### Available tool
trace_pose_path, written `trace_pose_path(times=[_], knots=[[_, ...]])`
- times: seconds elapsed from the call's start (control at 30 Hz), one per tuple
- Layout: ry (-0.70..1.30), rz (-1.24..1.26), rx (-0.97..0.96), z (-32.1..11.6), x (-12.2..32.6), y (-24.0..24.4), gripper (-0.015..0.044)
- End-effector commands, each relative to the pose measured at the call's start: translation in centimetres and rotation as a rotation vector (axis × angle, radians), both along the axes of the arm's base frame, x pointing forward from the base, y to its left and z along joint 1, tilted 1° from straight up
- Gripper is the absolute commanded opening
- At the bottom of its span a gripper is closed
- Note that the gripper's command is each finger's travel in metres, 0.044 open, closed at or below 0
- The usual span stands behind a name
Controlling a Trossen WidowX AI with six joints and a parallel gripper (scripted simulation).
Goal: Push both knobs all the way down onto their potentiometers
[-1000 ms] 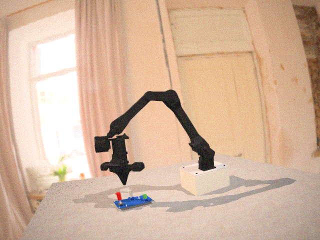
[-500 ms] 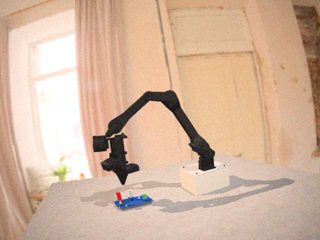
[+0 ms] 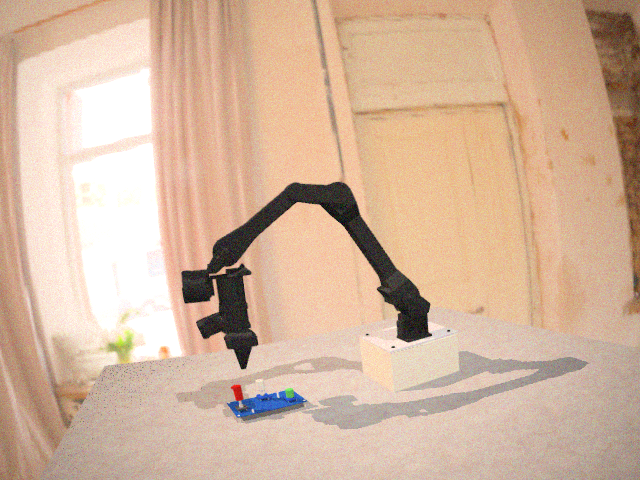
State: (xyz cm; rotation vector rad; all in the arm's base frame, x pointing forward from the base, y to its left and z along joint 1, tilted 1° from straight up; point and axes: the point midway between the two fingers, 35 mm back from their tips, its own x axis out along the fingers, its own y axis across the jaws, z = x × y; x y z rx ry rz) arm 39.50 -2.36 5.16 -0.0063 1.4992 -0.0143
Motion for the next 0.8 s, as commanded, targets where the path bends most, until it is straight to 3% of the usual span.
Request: trace_pose_path(times=[0.0, 0.77], knots=[[0.004, -0.169, 0.017, 0.01, 0.23, 0.21, 0.0000], [0.004, -0.967, 0.076, 0.67, 1.08, 0.98, 0.0000]])
